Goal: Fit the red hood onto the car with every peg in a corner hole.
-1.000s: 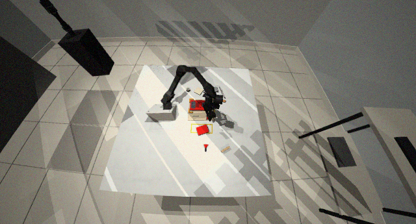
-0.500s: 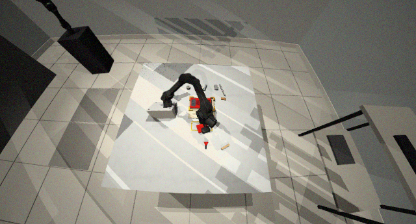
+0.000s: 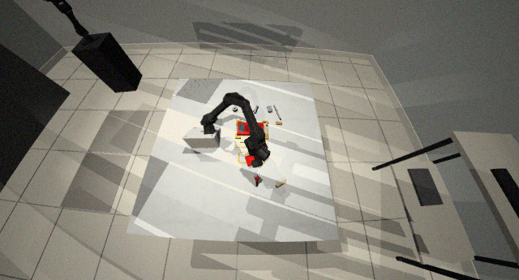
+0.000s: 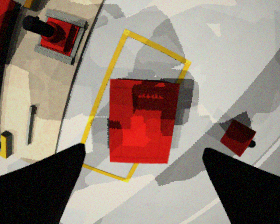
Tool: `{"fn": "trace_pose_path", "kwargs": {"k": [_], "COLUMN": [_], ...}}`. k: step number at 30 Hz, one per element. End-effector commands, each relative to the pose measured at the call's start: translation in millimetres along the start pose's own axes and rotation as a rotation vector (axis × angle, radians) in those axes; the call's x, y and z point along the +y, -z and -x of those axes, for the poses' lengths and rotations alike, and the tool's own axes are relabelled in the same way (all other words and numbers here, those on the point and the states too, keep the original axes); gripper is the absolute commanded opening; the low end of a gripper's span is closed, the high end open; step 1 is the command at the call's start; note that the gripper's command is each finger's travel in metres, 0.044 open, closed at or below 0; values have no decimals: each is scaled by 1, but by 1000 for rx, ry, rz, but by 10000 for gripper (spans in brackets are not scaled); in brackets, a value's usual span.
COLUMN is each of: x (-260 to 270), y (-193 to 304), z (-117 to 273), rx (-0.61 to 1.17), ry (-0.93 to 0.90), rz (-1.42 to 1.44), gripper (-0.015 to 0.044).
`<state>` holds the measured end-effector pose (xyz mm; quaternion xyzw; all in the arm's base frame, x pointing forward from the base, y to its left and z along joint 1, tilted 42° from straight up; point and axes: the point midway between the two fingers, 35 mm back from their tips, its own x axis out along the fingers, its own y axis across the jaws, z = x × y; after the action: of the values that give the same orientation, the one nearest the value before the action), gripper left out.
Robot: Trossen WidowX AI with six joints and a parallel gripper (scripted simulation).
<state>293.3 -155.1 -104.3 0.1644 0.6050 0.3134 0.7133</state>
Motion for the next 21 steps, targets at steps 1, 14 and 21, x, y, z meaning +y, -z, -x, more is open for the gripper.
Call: {"fn": "trace_pose_path", "kwargs": {"k": [1, 14, 21], "x": [0, 0, 0], "y": [0, 0, 0], "z": [-3, -11, -15], "rx": [-3, -3, -3], "ry": [-4, -4, -4], "rz": [0, 0, 1], "gripper": [440, 440, 440]}}
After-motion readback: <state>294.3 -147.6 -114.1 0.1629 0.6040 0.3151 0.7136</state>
